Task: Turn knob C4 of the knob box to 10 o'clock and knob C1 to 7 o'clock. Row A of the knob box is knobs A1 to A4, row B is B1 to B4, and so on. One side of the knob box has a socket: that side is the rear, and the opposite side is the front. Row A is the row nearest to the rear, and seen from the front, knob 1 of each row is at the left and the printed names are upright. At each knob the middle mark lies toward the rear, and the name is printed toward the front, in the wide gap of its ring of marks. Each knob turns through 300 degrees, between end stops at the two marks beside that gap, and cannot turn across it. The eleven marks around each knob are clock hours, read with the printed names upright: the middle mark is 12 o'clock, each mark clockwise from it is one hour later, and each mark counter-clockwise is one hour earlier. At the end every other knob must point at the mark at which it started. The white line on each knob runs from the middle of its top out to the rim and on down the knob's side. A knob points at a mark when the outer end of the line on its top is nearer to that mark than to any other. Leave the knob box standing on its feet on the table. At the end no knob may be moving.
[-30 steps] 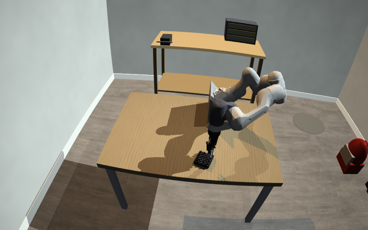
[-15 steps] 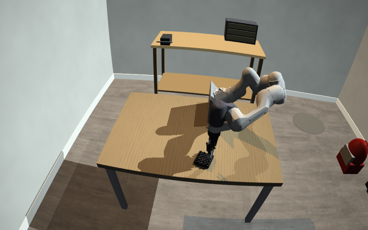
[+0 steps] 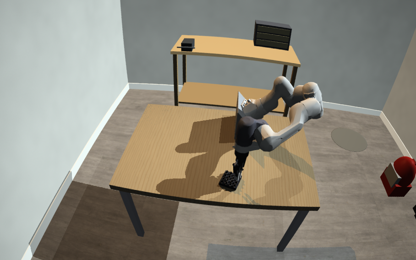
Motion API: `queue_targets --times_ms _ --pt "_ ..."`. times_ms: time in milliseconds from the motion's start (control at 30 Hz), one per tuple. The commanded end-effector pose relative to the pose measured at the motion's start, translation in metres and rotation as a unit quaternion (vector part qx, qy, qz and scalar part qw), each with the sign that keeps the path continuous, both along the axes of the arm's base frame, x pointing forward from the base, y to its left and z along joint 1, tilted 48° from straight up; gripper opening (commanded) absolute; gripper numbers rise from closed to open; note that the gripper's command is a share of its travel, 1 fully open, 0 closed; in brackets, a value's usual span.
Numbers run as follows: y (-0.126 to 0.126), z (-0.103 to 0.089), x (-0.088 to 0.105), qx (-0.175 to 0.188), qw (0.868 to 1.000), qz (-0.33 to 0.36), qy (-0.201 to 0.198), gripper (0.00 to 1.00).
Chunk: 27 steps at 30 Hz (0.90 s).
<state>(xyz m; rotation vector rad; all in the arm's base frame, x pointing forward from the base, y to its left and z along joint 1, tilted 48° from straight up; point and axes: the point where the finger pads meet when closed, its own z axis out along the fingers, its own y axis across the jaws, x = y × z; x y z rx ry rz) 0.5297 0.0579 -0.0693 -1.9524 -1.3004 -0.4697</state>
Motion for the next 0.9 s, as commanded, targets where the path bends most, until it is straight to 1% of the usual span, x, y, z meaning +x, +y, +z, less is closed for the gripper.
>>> queue_targets --times_ms 0,467,867 --pt "0.004 -0.005 -0.001 -0.001 1.0 0.0 -0.001 0.12" --pt "0.013 -0.013 -0.001 -0.001 1.0 0.0 -0.001 0.12" --pt "0.015 -0.015 -0.002 -0.001 1.0 0.0 -0.001 0.12"
